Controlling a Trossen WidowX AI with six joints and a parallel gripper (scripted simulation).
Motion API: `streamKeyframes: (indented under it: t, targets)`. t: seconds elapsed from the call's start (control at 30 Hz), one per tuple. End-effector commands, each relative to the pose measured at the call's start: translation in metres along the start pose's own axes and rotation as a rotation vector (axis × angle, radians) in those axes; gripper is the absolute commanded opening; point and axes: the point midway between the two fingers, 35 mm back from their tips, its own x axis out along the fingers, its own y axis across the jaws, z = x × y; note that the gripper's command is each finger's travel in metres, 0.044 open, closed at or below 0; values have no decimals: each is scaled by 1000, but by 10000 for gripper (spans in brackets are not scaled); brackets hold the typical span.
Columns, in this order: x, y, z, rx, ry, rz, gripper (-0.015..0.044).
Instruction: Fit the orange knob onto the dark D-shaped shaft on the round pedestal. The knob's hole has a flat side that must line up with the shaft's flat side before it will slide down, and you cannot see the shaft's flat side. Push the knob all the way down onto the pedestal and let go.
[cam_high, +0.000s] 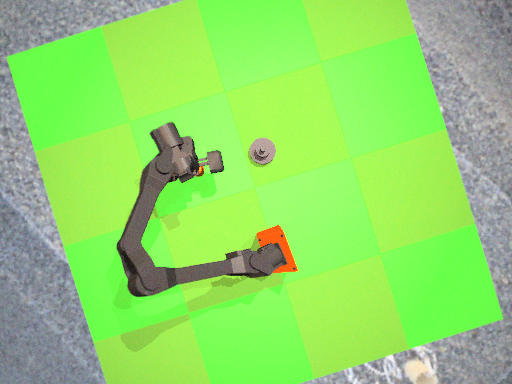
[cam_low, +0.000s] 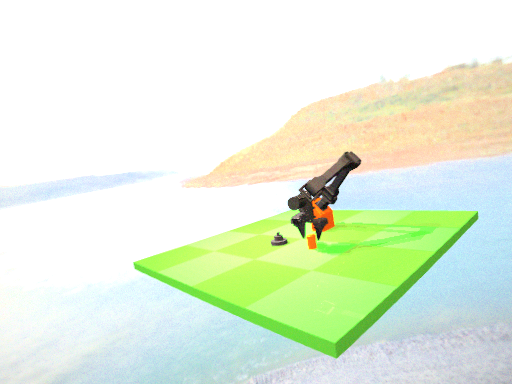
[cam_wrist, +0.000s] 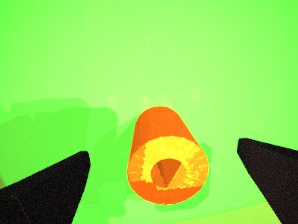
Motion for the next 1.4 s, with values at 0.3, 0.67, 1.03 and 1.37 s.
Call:
streamKeyframes:
  t: [0.3, 0.67, 1.03, 1.37]
  targets:
    - [22, -1, -2, 7, 3, 1, 440]
    - [34, 0, -3, 7, 4, 3, 387]
    - [34, 0, -3, 7, 4, 3, 157]
    - [6, -4, 2, 7, 1, -9, 0]
